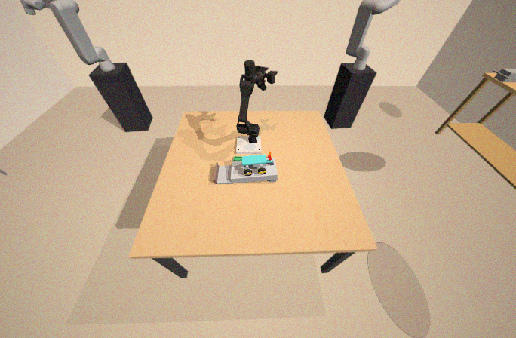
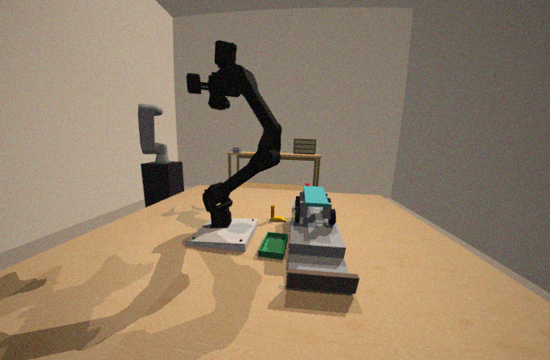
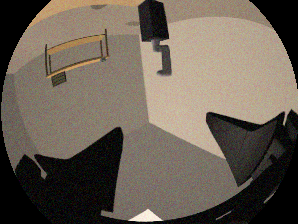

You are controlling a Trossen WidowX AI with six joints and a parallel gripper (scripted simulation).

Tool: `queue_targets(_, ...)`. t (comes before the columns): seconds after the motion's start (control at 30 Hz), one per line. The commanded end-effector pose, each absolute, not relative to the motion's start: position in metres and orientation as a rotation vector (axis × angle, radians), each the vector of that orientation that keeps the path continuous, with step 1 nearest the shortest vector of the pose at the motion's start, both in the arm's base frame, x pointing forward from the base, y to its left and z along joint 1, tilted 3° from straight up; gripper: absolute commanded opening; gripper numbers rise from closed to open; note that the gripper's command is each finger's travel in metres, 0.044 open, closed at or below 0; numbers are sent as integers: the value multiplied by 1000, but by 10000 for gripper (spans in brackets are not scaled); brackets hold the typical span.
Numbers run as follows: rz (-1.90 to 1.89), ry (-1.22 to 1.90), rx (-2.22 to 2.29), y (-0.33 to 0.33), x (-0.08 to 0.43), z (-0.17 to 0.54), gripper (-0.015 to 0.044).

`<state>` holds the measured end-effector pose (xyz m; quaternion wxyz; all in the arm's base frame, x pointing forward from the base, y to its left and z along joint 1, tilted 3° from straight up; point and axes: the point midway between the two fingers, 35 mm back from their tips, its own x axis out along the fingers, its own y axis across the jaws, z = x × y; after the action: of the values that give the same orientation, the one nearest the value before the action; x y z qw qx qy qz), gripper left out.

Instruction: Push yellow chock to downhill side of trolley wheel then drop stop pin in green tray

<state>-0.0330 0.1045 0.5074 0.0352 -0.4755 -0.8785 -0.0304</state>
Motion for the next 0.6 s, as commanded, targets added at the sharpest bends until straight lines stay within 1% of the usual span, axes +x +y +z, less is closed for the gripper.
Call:
queue_targets(0.0,-97,-2701,-1467,105,-34,507,374)
queue_targets(0.23,-207,-2743,-1693,122,-48,489,190)
queue_targets(0.57,-300,-2776,-2075,158,-52,455,190)
